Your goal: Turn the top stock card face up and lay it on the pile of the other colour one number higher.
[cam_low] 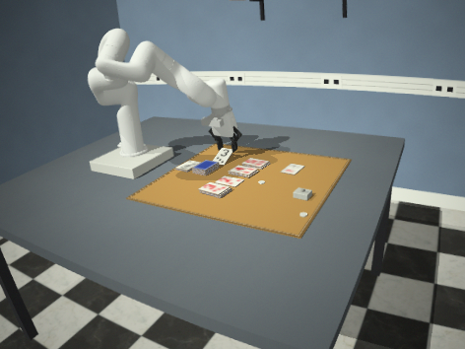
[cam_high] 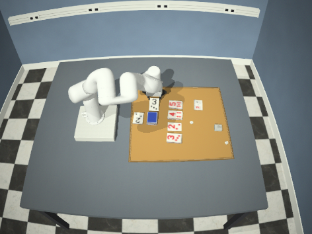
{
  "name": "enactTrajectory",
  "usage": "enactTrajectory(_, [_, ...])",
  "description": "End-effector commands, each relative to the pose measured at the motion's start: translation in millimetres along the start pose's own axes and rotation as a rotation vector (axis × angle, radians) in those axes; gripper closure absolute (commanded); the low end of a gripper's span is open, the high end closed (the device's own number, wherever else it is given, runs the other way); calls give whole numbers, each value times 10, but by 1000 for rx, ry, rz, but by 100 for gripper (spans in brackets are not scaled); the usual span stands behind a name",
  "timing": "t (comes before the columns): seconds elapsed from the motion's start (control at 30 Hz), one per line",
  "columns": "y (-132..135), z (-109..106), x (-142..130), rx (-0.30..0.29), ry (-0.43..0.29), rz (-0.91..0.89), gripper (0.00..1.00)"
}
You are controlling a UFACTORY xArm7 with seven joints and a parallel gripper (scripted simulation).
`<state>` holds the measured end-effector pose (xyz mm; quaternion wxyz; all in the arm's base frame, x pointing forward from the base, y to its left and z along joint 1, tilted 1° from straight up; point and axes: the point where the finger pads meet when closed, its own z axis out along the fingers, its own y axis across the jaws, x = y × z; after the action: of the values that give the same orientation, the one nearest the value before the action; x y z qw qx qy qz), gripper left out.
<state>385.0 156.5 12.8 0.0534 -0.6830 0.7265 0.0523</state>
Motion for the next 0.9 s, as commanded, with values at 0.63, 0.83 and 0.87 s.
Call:
enactTrajectory(0.63, [-10, 44, 16, 6, -190, -1, 26])
enactTrajectory(0.83, [-10, 48, 17, 6, -204, -1, 26])
enactTrajectory(0.87, [-10, 48, 17, 6, -204, -1, 26])
